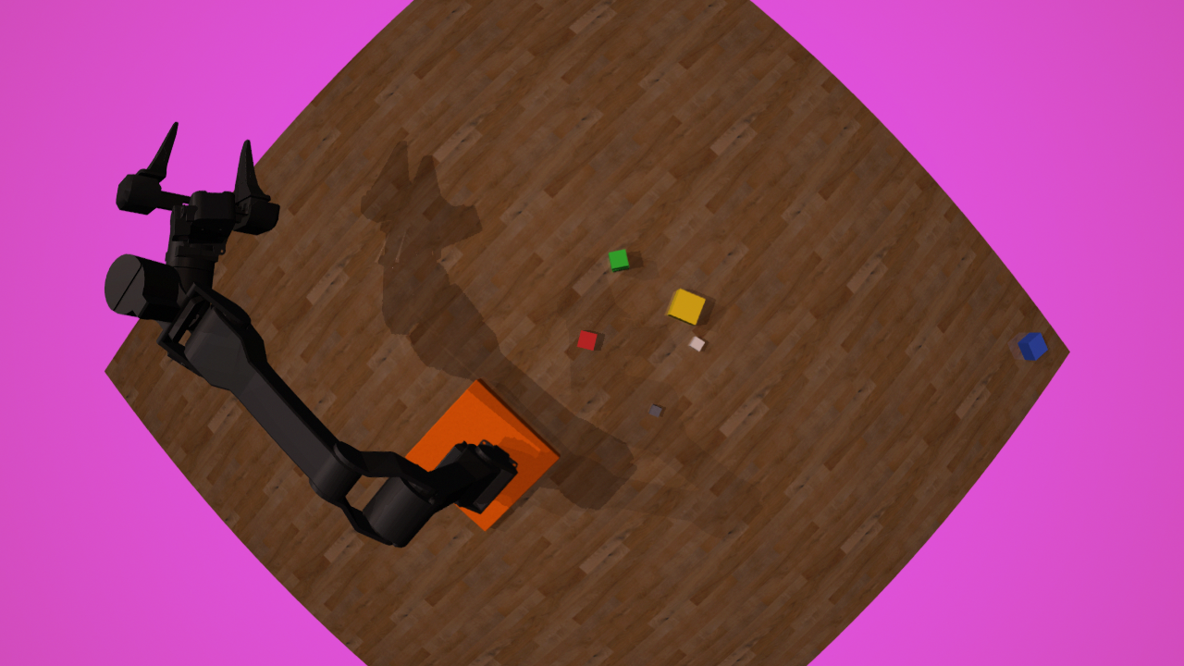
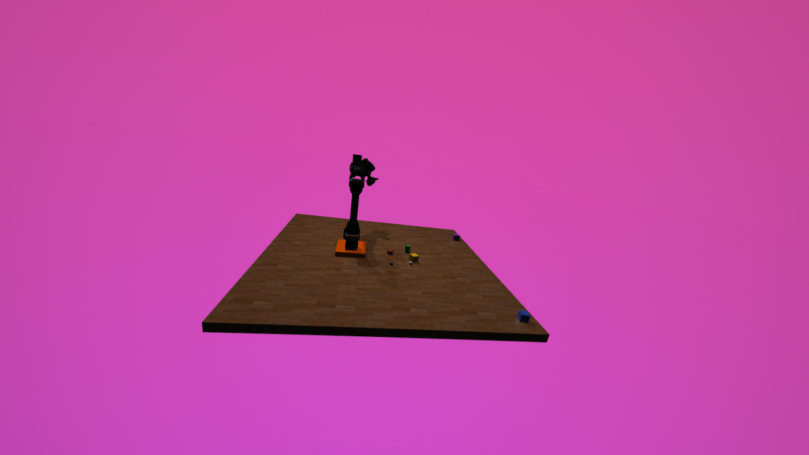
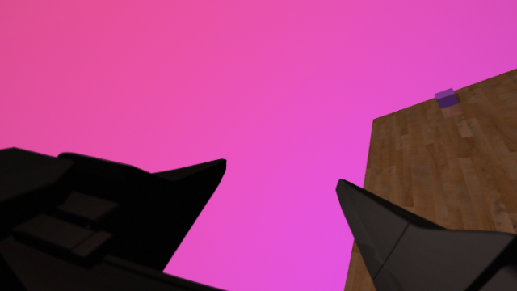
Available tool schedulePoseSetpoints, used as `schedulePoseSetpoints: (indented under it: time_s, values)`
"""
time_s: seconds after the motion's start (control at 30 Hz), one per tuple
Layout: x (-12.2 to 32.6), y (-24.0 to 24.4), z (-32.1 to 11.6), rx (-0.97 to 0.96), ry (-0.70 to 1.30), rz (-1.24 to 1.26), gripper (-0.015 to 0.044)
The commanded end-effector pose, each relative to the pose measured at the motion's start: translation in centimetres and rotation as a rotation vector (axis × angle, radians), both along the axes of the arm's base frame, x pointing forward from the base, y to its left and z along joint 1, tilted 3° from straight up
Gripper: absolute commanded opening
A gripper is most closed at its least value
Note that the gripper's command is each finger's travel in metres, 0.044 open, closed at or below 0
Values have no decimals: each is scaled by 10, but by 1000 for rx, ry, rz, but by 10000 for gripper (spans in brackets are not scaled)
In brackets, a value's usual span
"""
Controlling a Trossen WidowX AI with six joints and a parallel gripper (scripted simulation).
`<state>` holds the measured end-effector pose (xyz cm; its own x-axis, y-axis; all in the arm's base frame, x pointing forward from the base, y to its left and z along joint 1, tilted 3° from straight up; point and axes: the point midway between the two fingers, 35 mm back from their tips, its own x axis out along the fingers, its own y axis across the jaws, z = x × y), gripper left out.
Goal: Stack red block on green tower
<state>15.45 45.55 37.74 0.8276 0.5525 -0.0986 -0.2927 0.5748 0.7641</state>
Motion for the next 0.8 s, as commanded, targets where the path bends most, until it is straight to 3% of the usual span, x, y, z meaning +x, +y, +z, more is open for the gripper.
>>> schedulePoseSetpoints:
  time_s: [0.0,0.4,0.77]
  values:
    - [38,-16,-24,-171,-23,-26,440]
    - [134,-96,-96,-654,15,-70,440]
    - [184,-196,-162,-1025,175,-26,440]
